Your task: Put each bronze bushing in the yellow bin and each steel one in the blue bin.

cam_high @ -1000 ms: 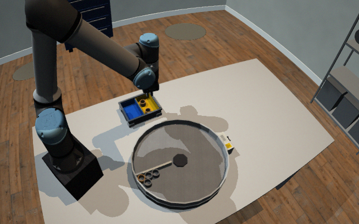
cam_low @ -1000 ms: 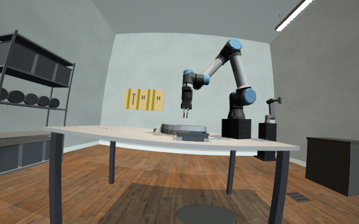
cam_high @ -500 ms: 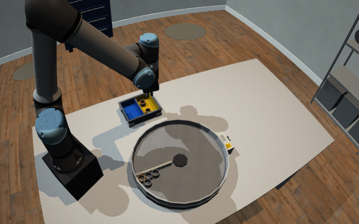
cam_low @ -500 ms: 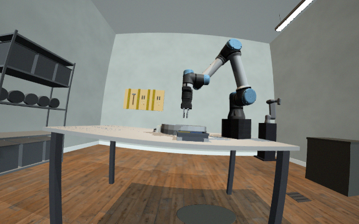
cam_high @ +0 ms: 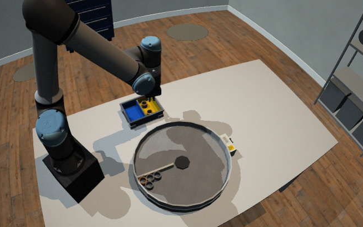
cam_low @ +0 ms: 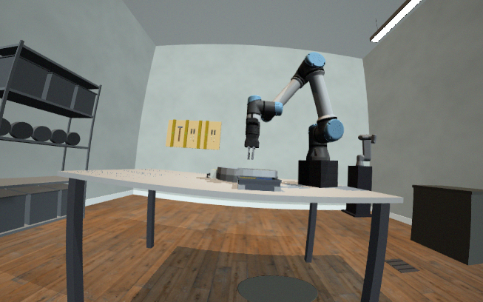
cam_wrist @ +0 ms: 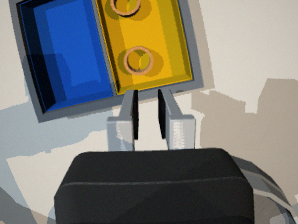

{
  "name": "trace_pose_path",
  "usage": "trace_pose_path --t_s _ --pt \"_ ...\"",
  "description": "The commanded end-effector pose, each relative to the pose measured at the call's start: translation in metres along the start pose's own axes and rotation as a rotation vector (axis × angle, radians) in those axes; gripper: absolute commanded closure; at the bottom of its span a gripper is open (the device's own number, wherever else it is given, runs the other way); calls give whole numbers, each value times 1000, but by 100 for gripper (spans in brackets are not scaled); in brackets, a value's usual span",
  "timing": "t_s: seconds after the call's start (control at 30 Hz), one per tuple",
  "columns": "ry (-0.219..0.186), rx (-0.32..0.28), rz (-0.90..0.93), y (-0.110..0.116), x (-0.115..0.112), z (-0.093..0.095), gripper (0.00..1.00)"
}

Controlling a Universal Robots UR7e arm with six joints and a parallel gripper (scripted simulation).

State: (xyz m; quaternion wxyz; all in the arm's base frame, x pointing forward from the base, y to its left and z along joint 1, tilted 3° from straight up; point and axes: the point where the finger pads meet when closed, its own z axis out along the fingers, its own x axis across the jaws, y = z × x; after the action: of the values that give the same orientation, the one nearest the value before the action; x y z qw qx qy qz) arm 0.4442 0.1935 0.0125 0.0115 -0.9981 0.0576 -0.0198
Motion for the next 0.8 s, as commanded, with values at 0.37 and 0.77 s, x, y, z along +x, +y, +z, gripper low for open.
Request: trace_pose_path --t_s 0.37,0.77 --pt "2 2 -1 86 -15 1 60" --pt "2 2 -1 139 -24 2 60"
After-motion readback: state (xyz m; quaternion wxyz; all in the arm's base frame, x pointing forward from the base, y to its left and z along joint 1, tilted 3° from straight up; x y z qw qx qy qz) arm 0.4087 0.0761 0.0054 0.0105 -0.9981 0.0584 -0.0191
